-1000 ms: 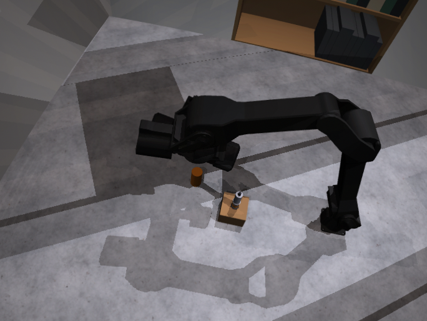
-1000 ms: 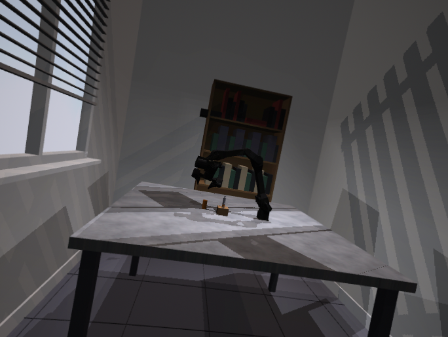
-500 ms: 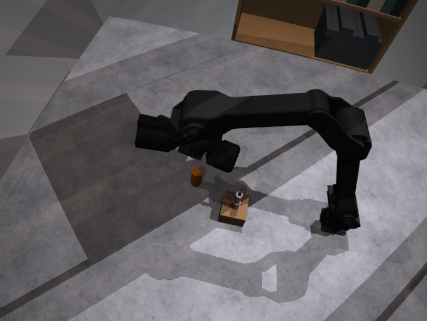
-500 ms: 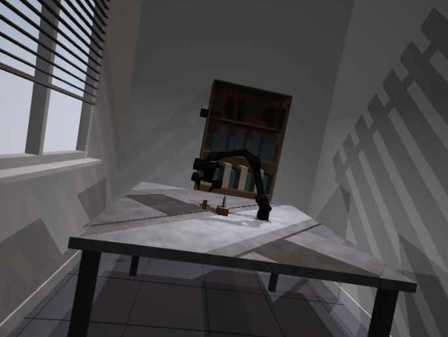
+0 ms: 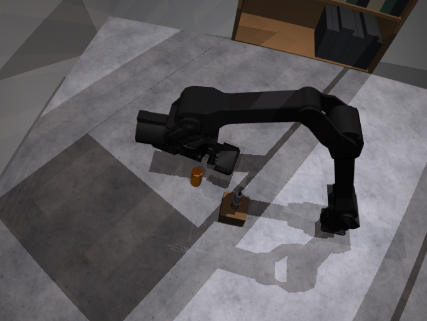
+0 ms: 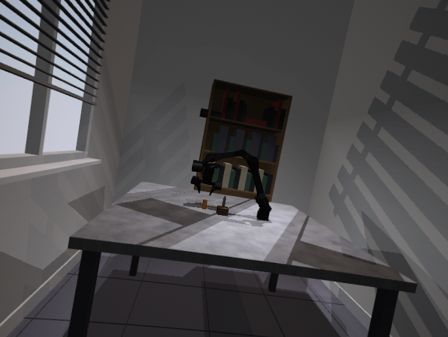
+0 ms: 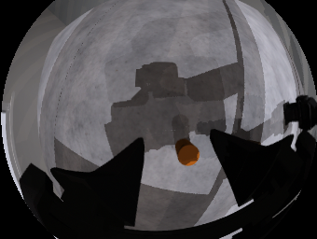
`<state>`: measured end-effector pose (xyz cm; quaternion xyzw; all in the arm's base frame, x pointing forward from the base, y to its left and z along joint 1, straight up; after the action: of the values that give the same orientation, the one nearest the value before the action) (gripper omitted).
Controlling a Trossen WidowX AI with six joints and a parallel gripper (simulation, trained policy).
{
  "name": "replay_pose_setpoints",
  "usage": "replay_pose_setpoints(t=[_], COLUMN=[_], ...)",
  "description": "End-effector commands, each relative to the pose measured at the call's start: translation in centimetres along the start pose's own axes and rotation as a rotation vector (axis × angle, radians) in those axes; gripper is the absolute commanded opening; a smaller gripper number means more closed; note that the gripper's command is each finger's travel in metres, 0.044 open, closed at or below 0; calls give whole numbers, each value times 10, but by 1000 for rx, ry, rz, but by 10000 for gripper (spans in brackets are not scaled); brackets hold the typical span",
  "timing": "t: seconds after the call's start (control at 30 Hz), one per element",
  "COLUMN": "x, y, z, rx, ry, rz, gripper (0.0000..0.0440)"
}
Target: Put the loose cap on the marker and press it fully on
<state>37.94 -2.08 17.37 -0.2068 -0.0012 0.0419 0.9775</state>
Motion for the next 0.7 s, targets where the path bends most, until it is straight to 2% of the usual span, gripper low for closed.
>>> replay_pose_setpoints(t=[0.0,0.67], x=[0,1], y=[2,10], z=[-7,-25], rx=[55,304], ry=[24,61], rz=[12,50], gripper=[303,271])
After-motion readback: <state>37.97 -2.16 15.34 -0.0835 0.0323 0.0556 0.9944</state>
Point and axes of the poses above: the point midway between the two fingers, 35 mm back from their tips, its own z axis back along the fingers, its own x axis across the jaws, y = z × x, the point moved 5 cm from there along z, back along the fingers, and after that the axes turned 14 degrees about z, right-handed, at the moved point
